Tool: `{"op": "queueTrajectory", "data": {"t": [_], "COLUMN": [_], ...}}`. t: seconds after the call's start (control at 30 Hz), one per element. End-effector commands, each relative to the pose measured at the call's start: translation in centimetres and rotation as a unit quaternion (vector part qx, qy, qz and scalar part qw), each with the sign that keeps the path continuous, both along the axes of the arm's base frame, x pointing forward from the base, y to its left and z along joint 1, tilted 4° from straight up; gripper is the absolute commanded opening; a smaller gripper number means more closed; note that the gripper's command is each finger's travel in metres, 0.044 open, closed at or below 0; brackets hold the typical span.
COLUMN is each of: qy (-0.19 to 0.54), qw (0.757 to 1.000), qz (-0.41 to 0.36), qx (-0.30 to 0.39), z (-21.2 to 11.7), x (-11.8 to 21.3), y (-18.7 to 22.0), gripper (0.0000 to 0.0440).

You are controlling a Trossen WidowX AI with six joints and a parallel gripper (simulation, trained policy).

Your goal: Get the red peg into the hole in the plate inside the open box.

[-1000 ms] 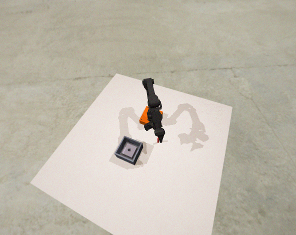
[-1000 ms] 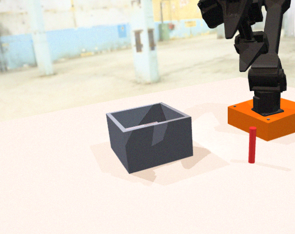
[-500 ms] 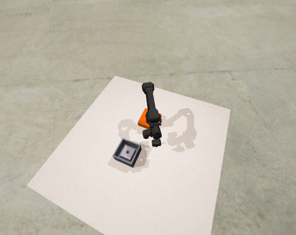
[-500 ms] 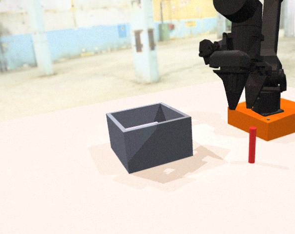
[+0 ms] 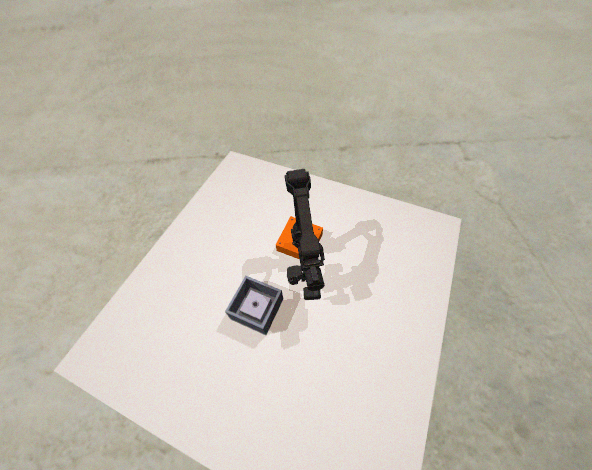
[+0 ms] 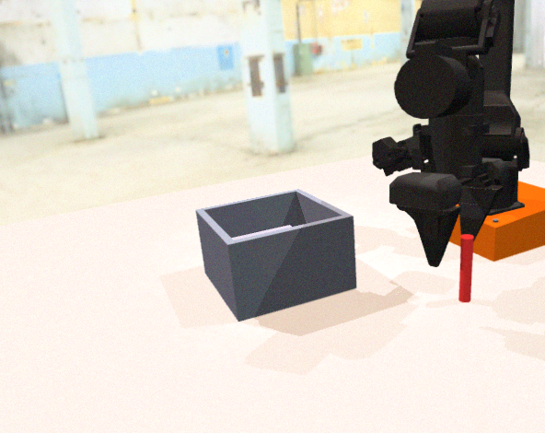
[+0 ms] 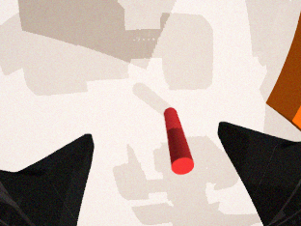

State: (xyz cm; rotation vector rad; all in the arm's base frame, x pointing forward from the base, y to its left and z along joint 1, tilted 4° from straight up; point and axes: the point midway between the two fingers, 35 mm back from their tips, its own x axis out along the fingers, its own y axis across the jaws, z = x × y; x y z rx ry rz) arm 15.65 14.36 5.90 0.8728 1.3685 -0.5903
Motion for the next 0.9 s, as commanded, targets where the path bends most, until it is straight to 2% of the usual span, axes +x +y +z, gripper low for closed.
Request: {"op": "queueTrajectory", "data": {"t": [0.0, 0.13, 0.2, 0.3, 0.73, 0.87], "qy": [0.005, 0.006, 0.009, 0.02, 0.064, 0.056], "qw": [1.0, 1.0, 1.0, 0.999, 0.997, 0.998], "qz": [-0.008, -0.017, -0.023, -0.032, -0.032, -0.024], "qx": [0.004, 0.009, 0.012, 0.012, 0.031, 0.031], "z": [-1.9, -3.3, -3.8, -4.5, -4.4, -3.8], "x": [-0.2, -0.4, -0.5, -0.8, -1.2, -0.7], "y": [0.2, 0.3, 0.4, 0.3, 0.3, 0.3], "gripper": [0.044, 0.0435, 0.0409, 0.0347, 0.0011, 0.0]}}
